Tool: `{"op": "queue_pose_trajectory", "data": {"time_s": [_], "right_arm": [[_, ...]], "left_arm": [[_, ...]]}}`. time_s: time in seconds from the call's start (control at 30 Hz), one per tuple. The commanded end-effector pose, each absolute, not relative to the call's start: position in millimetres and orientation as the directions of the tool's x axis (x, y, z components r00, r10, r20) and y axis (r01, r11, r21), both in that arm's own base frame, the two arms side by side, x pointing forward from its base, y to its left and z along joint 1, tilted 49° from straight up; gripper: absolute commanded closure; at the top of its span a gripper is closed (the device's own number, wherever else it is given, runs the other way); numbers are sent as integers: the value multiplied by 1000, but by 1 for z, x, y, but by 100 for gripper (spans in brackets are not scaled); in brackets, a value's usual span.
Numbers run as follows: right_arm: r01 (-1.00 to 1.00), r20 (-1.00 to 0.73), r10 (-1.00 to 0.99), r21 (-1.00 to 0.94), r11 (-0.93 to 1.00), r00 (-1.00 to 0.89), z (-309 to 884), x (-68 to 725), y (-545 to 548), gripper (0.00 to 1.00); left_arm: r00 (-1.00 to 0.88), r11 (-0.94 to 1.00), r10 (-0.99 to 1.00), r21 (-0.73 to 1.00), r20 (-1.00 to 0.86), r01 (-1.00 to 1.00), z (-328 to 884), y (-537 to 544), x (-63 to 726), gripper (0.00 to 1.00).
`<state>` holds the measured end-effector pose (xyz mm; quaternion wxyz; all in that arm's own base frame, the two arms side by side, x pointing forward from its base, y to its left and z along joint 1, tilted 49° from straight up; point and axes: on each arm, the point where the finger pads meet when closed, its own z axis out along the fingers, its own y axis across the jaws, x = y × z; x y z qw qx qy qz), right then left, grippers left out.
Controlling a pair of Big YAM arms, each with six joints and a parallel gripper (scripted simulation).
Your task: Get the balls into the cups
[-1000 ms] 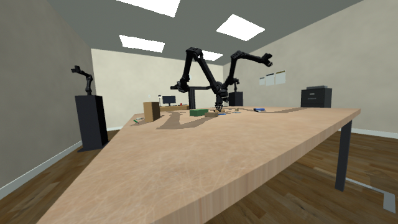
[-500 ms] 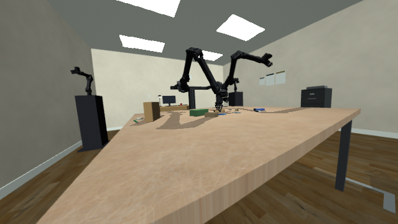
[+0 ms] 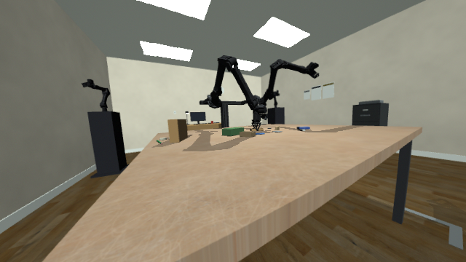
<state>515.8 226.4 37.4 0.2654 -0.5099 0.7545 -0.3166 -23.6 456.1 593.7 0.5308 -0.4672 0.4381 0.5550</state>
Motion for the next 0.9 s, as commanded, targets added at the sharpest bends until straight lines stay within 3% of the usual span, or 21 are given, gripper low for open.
{"op": "queue_pose_trajectory", "data": {"time_s": [0.0,0.87], "right_arm": [[-581,-103,-937,-760,291,-335,48,522,230,30],[-595,-94,-940,-753,282,-326,68,487,242,30]], "left_arm": [[-16,-72,225,0,-974,-997,609,447,-32,0],[-16,-72,225,0,-974,-997,609,447,-32,0]]}}
